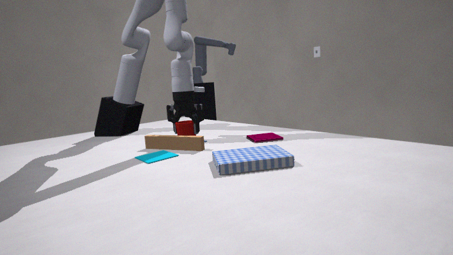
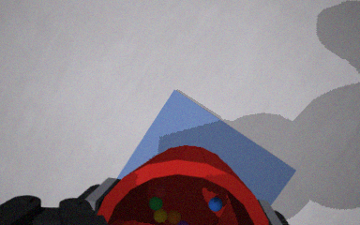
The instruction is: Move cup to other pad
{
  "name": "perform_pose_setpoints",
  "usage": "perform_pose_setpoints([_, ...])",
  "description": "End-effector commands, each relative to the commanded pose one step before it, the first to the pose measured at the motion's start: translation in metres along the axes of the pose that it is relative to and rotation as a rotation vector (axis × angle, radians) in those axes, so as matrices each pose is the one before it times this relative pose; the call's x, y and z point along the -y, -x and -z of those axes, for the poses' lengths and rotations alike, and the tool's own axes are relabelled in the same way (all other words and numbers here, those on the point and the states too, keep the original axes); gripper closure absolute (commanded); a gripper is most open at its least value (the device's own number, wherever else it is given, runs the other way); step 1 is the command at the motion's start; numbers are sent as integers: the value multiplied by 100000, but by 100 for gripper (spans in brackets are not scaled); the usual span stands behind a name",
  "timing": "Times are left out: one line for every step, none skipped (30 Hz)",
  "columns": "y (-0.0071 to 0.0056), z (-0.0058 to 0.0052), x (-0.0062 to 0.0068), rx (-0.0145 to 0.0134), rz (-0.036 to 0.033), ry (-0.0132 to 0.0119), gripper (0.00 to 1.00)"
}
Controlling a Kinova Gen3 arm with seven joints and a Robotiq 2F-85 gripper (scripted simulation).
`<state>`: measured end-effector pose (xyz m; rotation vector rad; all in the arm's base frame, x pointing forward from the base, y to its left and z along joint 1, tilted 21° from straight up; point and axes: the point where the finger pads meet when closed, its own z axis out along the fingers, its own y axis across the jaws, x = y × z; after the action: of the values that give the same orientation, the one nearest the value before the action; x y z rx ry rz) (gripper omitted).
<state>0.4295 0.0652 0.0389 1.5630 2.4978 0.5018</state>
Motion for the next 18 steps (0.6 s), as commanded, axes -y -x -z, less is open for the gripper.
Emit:
perform_pose_setpoints([83,-106,-173,184,-1057,384,17])
perform_pose_setpoints([0,0,0,0,0,0,17])
perform_pose_setpoints([0,0,0,0,0,0,17])
perform_pose_setpoints([0,0,0,0,0,0,17])
perform_pose_setpoints([0,0,0,0,0,0,17])
perform_pose_setpoints([0,0,0,0,0,0,18])
perform_pose_setpoints([0,0,0,0,0,0,18])
perform_pose_setpoints([0,0,0,0,0,0,18])
perform_pose_setpoints([0,0,0,0,0,0,18])
perform_pose_setpoints([0,0,0,0,0,0,18])
perform_pose_setpoints([0,0,0,0,0,0,18])
perform_pose_setpoints([0,0,0,0,0,0,18])
perform_pose_setpoints([0,0,0,0,0,0,18])
perform_pose_setpoints([0,0,0,0,0,0,18])
perform_pose_setpoints([0,0,0,0,0,0,18])
perform_pose_setpoints([0,0,0,0,0,0,18])
perform_pose_setpoints([0,0,0,0,0,0,18])
perform_pose_setpoints([0,0,0,0,0,0,18])
